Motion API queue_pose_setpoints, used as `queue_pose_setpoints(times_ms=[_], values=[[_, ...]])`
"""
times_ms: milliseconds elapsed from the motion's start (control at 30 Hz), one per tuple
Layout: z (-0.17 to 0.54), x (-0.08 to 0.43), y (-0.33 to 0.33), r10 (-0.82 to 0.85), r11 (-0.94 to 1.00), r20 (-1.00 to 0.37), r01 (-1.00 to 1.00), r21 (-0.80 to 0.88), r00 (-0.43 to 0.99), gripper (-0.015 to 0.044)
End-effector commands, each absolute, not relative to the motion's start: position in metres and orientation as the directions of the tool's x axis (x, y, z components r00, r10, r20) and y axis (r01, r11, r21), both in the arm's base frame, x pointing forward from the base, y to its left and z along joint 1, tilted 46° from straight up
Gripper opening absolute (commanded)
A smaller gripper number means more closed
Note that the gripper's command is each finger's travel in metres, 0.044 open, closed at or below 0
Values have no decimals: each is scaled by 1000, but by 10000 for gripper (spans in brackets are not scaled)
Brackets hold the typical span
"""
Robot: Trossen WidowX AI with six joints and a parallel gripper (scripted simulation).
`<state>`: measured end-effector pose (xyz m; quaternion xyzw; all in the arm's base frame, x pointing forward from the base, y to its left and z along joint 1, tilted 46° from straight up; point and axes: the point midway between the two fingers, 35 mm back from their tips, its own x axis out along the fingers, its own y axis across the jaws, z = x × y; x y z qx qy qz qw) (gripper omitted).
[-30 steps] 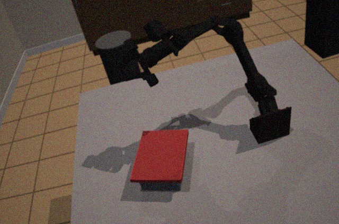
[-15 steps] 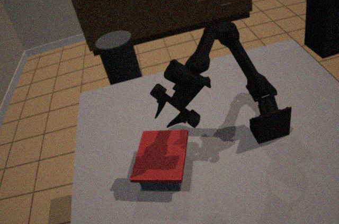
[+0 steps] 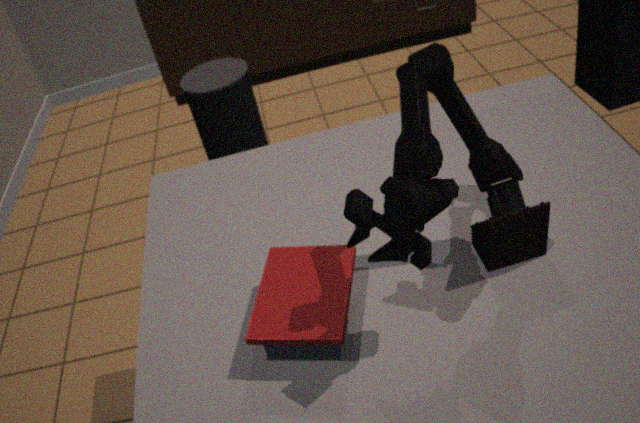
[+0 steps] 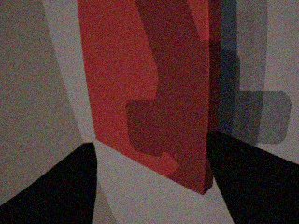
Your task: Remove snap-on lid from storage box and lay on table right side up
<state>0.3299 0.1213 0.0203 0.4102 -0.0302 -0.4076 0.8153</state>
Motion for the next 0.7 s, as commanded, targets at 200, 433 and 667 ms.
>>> queue_pose_setpoints(times_ms=[200,433,667], values=[[9,328,114,-689,341,-273,632,696,672,235],[-26,324,75,-690,344,-268,630,696,673,235],[-26,324,74,-690,344,-268,630,696,673,235]])
